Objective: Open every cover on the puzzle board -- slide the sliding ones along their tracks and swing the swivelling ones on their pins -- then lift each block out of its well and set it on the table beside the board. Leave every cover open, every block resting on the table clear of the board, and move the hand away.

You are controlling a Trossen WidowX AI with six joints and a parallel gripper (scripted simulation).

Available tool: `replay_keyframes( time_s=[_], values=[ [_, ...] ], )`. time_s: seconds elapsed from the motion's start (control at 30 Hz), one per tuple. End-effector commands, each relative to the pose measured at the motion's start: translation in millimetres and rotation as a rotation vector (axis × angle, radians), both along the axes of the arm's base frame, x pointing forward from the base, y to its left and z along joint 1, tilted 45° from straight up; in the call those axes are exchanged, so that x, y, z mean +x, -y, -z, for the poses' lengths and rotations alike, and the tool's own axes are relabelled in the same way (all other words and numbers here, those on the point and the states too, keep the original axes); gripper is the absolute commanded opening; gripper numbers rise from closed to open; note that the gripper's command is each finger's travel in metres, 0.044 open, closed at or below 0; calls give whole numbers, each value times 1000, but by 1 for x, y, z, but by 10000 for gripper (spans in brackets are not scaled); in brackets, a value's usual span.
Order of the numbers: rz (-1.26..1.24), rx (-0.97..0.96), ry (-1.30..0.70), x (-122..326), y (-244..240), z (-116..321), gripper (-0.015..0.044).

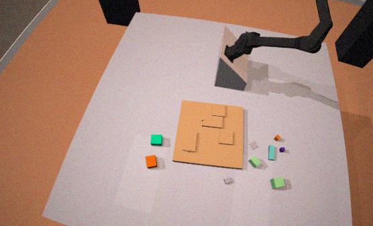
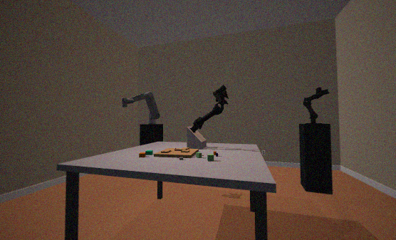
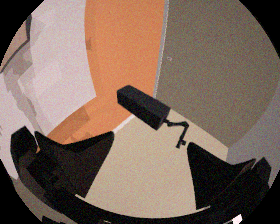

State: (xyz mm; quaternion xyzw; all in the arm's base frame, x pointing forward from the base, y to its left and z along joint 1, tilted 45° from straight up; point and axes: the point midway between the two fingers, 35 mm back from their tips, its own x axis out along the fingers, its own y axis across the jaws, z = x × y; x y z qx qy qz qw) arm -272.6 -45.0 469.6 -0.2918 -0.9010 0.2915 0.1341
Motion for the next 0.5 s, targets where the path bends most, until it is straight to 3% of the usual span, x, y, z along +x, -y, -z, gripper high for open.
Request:
replay_keyframes(
  time_s=[0.0, 0.47],
  values=[
    [-3, 0, 0, 0, 1, 0, 374],
    [-222, -9, -13, -12, 57, 14, 6]
  ],
)
